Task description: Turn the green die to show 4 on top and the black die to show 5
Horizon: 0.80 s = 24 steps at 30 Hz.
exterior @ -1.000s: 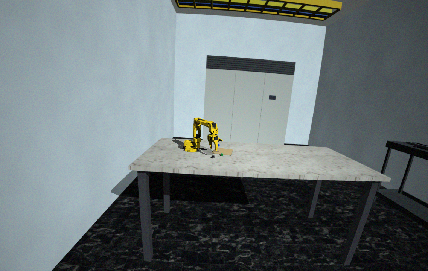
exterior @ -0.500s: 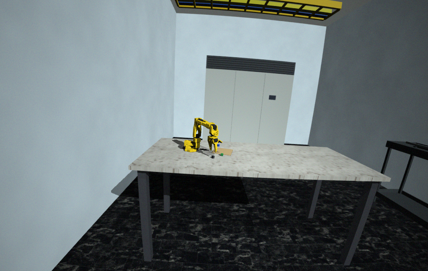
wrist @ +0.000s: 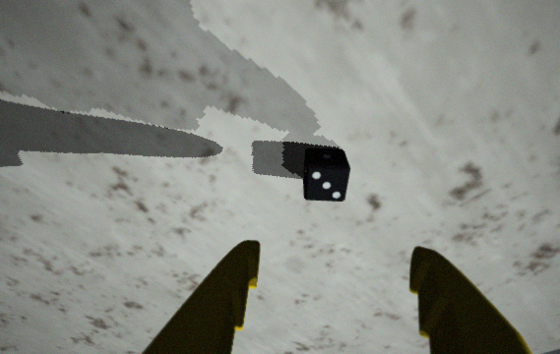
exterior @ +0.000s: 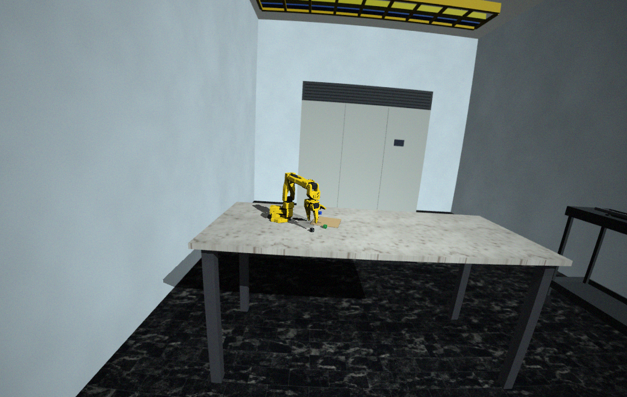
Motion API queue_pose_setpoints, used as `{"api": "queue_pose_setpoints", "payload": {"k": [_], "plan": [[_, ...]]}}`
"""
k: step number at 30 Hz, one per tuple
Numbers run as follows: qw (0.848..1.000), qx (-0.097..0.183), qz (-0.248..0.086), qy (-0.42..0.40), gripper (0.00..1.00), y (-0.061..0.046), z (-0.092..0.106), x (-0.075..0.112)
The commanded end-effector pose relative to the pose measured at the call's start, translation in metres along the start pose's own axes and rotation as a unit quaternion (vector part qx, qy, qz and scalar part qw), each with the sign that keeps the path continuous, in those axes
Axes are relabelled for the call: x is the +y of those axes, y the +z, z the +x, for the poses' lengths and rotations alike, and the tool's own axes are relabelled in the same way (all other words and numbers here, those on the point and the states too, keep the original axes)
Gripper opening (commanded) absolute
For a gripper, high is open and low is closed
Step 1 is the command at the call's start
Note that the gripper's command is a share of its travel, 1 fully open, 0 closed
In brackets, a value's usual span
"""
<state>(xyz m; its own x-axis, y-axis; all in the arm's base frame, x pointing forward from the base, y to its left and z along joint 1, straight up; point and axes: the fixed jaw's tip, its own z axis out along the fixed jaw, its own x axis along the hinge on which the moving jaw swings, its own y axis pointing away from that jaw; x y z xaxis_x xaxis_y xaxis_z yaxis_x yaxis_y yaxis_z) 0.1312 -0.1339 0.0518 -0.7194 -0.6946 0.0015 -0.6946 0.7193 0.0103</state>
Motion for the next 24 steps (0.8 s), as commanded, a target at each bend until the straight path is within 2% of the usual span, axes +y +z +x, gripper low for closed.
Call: {"api": "queue_pose_setpoints", "payload": {"k": [1, 10, 24], "plan": [[1.0, -0.001, 0.016, 0.006, 0.25, -0.002, 0.0, -0.005], [1.0, -0.001, 0.016, 0.006, 0.25, 0.006, 0.0, -0.006], [1.0, -0.001, 0.016, 0.006, 0.25, 0.03, 0.0, -0.007]]}}
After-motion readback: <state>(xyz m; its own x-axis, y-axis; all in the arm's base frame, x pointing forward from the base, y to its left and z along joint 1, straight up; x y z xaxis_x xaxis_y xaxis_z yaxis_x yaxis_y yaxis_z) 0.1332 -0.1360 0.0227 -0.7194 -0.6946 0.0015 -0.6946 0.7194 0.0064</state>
